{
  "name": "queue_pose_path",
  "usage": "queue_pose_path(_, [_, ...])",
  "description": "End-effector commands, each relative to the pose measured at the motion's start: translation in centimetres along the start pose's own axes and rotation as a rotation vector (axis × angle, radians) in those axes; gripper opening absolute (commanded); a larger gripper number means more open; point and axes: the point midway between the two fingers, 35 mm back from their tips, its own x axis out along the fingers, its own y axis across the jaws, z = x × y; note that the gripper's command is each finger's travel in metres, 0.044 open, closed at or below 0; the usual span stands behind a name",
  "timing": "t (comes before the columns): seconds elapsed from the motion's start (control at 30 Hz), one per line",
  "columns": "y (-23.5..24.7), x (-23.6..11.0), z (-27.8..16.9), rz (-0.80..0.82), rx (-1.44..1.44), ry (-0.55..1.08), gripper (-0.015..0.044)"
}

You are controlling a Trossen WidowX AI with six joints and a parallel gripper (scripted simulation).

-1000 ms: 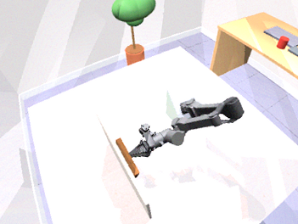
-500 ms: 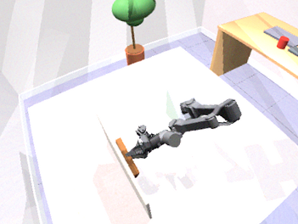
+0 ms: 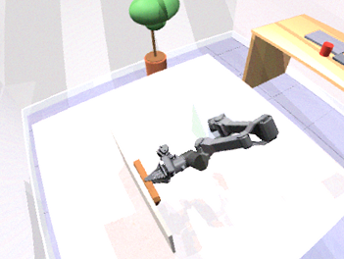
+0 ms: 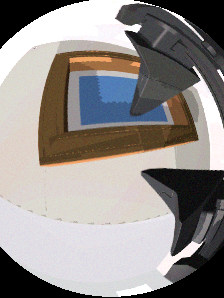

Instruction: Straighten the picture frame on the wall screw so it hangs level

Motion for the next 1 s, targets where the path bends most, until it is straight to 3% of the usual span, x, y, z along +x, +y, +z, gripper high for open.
queue_pose_path(0.0, [-0.04,0.02,-0.1,-0.002,0.004,0.007,0.026])
queue_pose_path(0.6, [-0.06,0.04,-0.17,-0.002,0.005,0.007,0.026])
queue_pose_path(0.97, [-0.06,0.04,-0.17,-0.002,0.005,0.007,0.0187])
